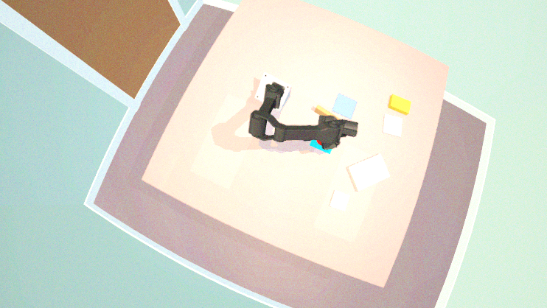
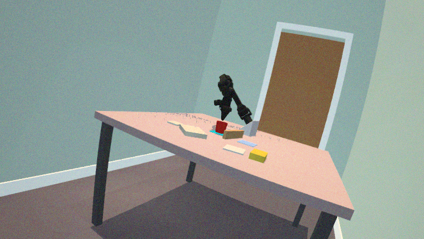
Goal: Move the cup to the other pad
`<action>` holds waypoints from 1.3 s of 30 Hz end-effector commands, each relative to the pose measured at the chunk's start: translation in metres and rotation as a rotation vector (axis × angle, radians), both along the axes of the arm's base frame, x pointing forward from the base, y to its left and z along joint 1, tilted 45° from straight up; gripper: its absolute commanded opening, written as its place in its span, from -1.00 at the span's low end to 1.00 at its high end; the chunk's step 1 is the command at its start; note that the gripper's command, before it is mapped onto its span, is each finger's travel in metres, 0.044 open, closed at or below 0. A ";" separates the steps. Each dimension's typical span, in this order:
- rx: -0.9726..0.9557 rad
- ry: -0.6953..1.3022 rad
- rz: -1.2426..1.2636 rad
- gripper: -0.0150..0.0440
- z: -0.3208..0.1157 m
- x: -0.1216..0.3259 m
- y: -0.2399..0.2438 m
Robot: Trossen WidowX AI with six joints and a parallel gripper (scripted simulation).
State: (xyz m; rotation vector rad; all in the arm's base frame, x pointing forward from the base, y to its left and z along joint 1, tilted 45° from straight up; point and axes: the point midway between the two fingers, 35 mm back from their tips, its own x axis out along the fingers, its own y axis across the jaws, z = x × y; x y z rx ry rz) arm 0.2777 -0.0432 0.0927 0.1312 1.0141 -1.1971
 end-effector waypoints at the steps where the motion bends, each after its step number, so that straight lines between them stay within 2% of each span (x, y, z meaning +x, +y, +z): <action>1: 0.003 -0.001 -0.001 -0.06 0.004 0.000 0.004; 5: 0.002 -0.001 -0.001 -0.06 0.007 0.000 0.007; 17: 0.000 0.000 0.000 1.00 0.009 0.001 0.008; 39: 0.004 -0.008 0.003 1.00 0.050 0.004 0.044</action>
